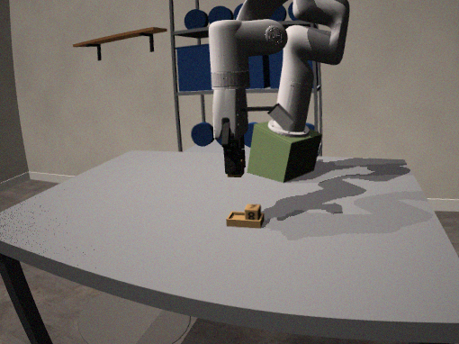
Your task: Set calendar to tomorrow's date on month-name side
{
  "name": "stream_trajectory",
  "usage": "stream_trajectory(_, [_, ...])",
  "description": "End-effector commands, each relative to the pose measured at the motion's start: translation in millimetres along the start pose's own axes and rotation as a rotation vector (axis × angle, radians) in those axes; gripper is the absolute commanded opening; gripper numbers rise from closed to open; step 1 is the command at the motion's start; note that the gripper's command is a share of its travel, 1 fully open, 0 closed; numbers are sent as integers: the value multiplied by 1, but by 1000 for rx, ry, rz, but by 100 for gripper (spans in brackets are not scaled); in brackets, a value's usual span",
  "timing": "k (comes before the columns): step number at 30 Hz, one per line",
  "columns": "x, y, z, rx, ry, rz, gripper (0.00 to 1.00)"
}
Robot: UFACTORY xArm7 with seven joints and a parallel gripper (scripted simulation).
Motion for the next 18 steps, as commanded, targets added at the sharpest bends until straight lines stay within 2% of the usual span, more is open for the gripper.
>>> stream_trajectory(1, [0, 1, 2, 0, -2, -1, 27])
stream_trajectory(8, [1, 5, 2, 0, -2, -42, 27])
stream_trajectory(18, [1, 30, 1, 1, 0, -362, 27])
Point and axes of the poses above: the point where the finger pads meet when closed, its own z axis back along the fingers, its own y axis across the jaws, x = y × z, the point moved 8 cm from there along z, back along the fingers, and after that the axes turned 11 degrees about z, right-handed, at the moved point
